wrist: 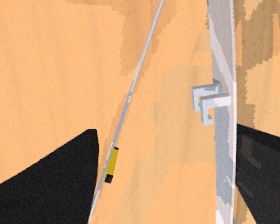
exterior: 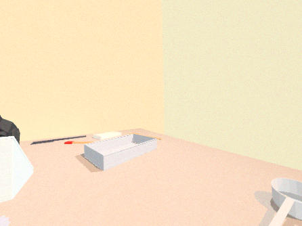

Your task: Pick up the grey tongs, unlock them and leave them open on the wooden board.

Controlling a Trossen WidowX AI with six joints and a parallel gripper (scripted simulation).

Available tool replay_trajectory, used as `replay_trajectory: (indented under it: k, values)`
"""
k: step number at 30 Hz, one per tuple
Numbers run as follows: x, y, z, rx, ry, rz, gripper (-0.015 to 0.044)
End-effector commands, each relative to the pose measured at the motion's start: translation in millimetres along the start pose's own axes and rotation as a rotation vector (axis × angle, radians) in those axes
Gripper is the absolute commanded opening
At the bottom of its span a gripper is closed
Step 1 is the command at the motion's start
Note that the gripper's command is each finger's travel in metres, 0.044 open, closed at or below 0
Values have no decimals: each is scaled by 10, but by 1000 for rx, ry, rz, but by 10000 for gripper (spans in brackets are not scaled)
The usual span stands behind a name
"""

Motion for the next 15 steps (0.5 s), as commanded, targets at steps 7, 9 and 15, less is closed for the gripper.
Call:
replay_trajectory:
  k: [7, 9, 15]
  values:
    - [-2, 11, -20, 3, 2, 1, 440]
    - [-21, 54, -108, 8, 2, 3, 440]
    - [-92, 283, -724, 47, 1, 21, 440]
Point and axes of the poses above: the point midway between the two fingers, 35 mm back from their tips, its own y axis back along the fingers, its own z axis across the jaws, x = y × z, the point moved 1 cm from there along y, back along the fingers
